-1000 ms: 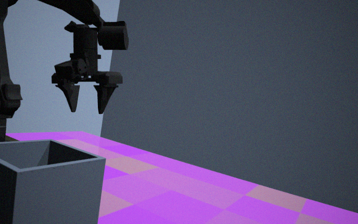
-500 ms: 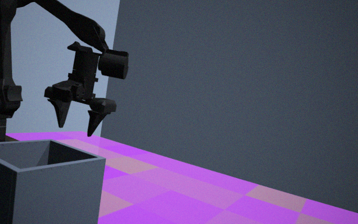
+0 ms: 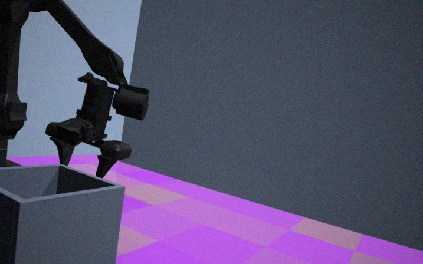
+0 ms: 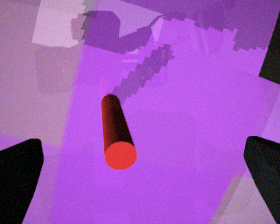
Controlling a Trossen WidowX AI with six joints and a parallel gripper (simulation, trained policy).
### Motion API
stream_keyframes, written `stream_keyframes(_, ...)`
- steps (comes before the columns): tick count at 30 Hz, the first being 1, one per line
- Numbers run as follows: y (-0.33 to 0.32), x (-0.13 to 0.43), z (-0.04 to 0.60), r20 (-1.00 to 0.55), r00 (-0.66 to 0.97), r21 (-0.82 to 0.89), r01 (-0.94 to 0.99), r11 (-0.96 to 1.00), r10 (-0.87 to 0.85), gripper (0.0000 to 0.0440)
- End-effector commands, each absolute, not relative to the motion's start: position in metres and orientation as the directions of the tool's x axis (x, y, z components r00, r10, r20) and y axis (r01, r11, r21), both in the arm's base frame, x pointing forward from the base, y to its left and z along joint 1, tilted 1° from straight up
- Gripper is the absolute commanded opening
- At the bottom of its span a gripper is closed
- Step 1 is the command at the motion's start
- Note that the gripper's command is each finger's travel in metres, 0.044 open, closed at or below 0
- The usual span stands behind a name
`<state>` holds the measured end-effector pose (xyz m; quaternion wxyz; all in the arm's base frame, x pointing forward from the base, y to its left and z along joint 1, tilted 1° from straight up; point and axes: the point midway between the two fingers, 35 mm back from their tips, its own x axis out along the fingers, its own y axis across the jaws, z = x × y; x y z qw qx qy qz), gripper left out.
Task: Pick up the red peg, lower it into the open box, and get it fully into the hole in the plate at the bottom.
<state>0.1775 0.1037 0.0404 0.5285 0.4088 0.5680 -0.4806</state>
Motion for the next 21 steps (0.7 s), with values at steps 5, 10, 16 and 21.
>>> stream_keyframes(5, 0.099, 0.176, 0.017, -0.992, -0.104, -0.115, 0.973, 0.202, -0.065, 0.0416)
stream_keyframes(10, 0.097, 0.175, 0.003, -0.993, -0.096, -0.108, 0.976, 0.191, -0.071, 0.0399)
stream_keyframes(16, 0.101, 0.179, -0.009, -0.994, -0.084, -0.095, 0.976, 0.196, -0.064, 0.0285)
stream_keyframes(21, 0.106, 0.183, -0.018, -0.996, -0.077, -0.087, 0.972, 0.217, -0.051, 0.0157)
